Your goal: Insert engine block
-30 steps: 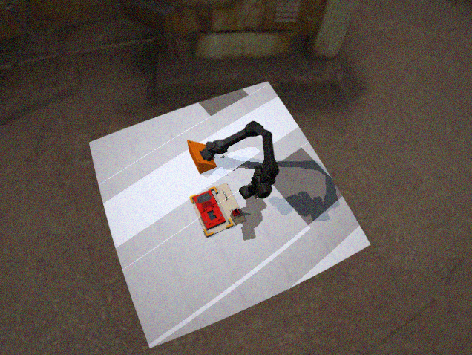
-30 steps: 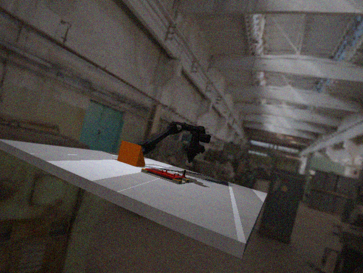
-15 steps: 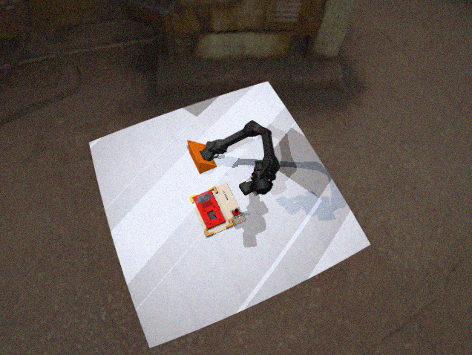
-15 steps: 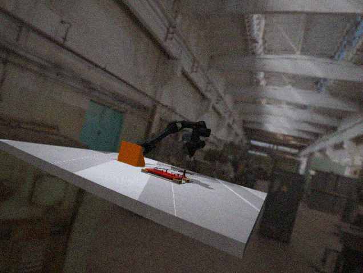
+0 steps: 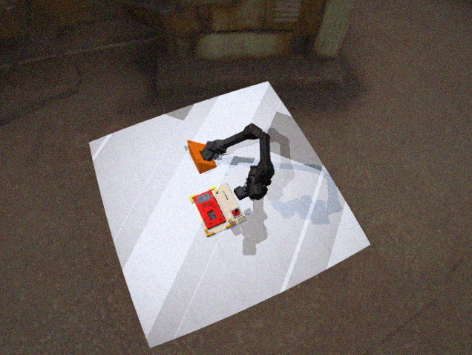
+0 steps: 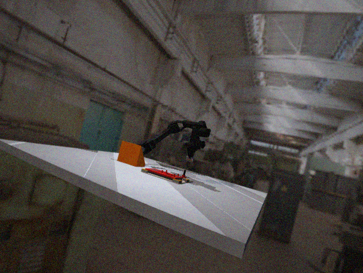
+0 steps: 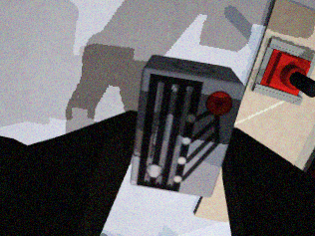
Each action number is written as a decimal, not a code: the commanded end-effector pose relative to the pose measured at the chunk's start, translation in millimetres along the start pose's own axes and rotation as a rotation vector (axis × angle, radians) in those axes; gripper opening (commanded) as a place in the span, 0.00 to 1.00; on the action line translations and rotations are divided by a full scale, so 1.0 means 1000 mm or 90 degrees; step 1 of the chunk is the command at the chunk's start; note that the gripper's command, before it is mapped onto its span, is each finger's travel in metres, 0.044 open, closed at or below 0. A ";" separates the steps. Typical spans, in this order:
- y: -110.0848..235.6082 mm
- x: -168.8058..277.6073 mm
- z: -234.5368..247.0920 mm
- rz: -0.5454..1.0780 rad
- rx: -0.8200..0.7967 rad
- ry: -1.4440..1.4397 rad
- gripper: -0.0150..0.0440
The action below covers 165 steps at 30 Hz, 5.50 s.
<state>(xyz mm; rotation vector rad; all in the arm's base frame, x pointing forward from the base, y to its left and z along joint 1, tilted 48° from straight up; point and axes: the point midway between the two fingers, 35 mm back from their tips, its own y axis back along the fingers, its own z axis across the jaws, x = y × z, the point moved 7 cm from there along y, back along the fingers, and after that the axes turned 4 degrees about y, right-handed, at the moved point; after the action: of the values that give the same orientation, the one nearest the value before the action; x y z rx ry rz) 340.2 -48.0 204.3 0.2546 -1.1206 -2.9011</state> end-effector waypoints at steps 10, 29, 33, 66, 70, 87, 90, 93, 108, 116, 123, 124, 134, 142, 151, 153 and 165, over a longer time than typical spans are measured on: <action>-0.008 0.000 -0.037 0.005 0.011 -0.007 0.25; -0.022 0.004 -0.094 0.008 0.014 -0.020 0.25; -0.026 0.006 -0.106 0.009 0.014 -0.022 0.25; -0.062 0.044 -0.201 0.014 0.007 -0.048 0.25; -0.067 0.050 -0.211 0.015 0.005 -0.050 0.25; -0.069 0.051 -0.214 0.015 0.004 -0.046 0.53; -0.069 0.051 -0.214 0.015 0.004 -0.046 0.53; -0.069 0.051 -0.214 0.015 0.004 -0.046 0.53; -0.069 0.051 -0.215 0.015 0.004 -0.057 0.53; -0.069 0.051 -0.215 0.015 0.004 -0.057 0.53; -0.071 0.051 -0.215 0.015 0.004 -0.044 0.53; -0.071 0.051 -0.215 0.015 0.004 -0.042 0.53; -0.073 0.051 -0.215 0.015 0.004 -0.051 0.53; -0.075 0.052 -0.215 0.015 0.004 -0.056 0.53; -0.077 0.052 -0.215 0.015 0.004 -0.053 0.53; -0.077 0.052 -0.215 0.015 0.004 -0.053 0.53; -0.079 0.052 -0.215 0.015 0.004 -0.054 0.53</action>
<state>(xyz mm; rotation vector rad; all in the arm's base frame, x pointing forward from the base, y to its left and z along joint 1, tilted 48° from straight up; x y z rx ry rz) 326.9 -137.2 -11.5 0.1248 -1.1392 -2.9090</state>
